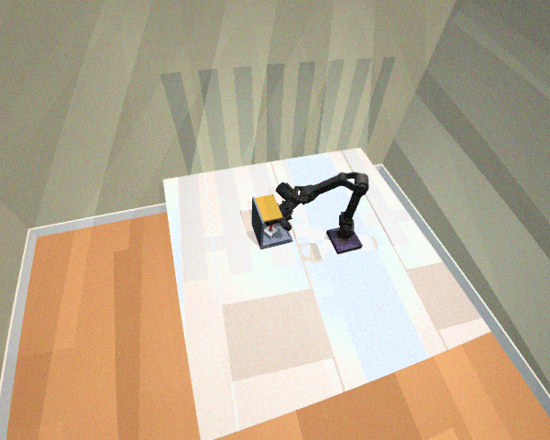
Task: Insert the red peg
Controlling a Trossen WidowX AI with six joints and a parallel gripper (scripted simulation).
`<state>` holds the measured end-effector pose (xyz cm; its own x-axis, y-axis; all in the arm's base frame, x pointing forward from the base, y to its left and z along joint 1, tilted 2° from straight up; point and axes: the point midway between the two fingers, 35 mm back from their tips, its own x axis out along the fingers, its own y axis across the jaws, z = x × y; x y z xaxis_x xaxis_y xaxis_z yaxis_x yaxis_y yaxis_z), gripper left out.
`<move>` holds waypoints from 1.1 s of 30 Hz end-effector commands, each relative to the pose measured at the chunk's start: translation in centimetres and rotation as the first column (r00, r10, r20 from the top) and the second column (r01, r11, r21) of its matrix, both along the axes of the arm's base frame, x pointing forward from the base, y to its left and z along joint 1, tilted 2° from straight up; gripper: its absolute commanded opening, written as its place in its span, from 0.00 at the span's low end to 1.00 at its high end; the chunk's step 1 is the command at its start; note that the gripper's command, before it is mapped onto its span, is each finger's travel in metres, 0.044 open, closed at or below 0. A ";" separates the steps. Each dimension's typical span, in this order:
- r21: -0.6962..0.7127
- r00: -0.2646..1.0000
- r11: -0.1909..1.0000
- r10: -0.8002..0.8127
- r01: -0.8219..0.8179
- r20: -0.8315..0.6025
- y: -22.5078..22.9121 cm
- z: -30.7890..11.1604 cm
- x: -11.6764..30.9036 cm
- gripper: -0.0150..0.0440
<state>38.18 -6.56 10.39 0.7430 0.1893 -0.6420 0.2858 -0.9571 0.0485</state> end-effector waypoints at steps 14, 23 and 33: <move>0.001 1.000 1.000 -0.006 0.006 0.002 -0.1 -1.1 0.0 0.25; 0.001 1.000 1.000 -0.006 0.006 0.002 -0.1 -2.1 0.1 0.25; 0.001 1.000 1.000 -0.006 0.006 0.002 -0.2 -3.1 0.1 0.25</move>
<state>38.49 -6.72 8.29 0.7563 0.1856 -0.6273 0.2843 -0.9569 0.0596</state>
